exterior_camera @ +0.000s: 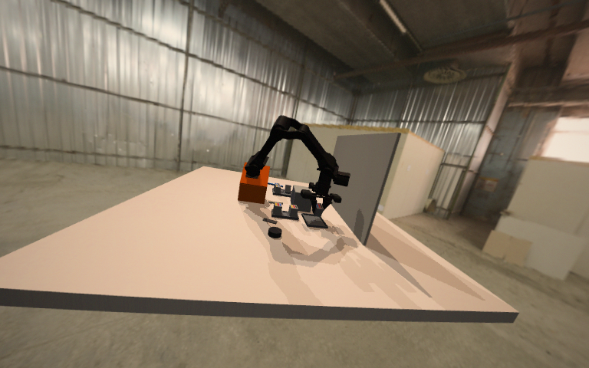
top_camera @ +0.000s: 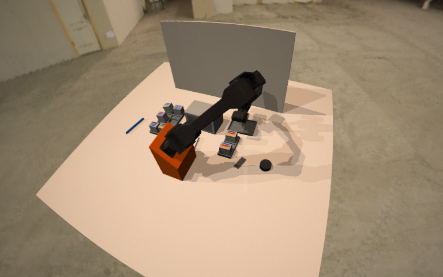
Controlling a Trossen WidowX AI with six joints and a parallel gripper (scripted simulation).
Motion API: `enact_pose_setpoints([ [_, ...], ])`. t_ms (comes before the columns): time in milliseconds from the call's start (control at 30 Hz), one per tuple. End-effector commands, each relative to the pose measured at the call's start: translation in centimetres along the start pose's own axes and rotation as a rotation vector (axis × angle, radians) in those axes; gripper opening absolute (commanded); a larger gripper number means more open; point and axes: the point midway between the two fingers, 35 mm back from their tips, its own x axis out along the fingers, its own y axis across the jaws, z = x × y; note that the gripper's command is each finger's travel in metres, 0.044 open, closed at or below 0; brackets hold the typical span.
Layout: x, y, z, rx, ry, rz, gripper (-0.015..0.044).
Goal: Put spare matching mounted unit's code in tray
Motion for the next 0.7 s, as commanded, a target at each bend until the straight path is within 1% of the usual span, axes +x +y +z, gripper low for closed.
enact_pose_setpoints([
  [0,0.5,0.2,0.2,-0.007,-0.005,0.002,0.0],
  [633,2.2,0.6,0.1,-0.008,0.0,0.002,0.0],
  [667,1.9,0.5,-0.1,-0.001,0.005,0.002,0.0026],
])
